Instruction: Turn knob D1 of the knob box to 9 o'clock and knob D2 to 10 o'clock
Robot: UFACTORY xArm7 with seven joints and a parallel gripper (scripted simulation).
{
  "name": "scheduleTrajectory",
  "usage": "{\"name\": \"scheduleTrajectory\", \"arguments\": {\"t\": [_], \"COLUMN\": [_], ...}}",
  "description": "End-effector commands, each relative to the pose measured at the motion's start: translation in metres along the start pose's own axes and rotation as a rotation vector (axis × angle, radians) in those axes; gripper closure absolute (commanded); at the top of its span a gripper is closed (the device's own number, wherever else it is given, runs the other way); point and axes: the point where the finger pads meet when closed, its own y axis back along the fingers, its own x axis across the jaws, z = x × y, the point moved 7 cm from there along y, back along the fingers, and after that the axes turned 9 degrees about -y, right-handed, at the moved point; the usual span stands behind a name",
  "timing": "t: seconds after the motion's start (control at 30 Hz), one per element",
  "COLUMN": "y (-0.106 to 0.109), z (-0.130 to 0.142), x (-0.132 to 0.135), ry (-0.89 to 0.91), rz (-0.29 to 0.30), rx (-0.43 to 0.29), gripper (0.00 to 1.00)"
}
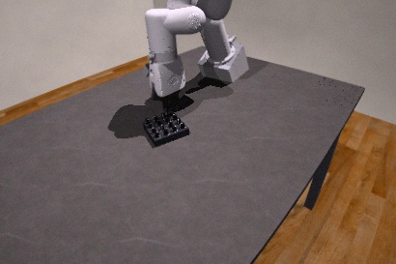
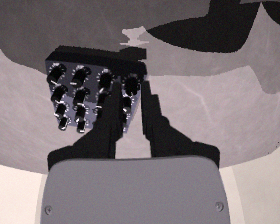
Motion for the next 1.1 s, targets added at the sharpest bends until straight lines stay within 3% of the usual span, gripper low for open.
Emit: {"name": "scheduleTrajectory", "arguments": {"t": [0.0, 1.07], "y": [-0.0023, -0.0097], "z": [0.0004, 0.0004], "x": [-0.0007, -0.0007], "ry": [0.000, 0.000], "rz": [-0.002, -0.002], "rx": [-0.001, -0.001], "gripper": [0.81, 0.81]}}
